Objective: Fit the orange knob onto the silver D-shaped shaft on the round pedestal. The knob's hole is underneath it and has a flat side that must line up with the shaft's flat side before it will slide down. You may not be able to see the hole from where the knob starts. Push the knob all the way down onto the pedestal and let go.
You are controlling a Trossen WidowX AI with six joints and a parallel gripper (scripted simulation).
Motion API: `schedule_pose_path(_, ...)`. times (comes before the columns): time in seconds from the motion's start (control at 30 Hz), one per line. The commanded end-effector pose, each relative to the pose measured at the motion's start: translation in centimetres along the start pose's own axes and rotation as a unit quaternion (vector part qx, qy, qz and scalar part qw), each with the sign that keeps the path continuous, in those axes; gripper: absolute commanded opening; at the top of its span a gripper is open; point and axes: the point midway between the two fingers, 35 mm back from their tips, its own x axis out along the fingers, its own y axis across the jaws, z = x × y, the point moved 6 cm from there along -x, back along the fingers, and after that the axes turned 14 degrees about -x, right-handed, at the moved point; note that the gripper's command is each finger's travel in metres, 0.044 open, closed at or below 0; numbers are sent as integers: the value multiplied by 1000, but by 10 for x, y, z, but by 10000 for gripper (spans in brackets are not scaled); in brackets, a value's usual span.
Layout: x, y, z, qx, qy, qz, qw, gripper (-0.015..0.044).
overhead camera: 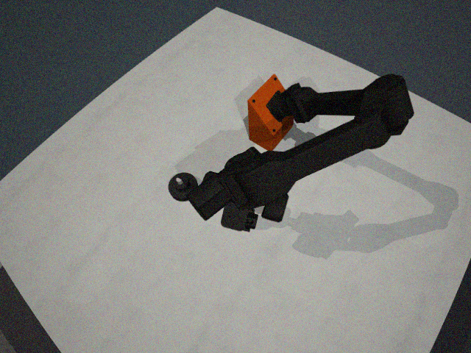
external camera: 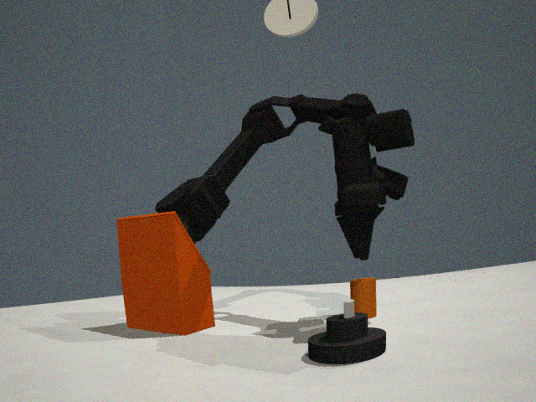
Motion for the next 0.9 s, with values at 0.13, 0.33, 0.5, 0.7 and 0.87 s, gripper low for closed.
schedule_pose_path(0.13, 17, 0, 0, 1, -2, 2, 1000, 440)
schedule_pose_path(0.33, 26, -1, 1, 1, -2, 1, 1000, 440)
schedule_pose_path(0.5, 34, -2, 2, 1, -2, 1, 1000, 440)
schedule_pose_path(0.7, 44, -2, 2, 1, -2, 1, 1000, 440)
schedule_pose_path(0.87, 52, -2, 2, 1, -2, 1, 1000, 440)
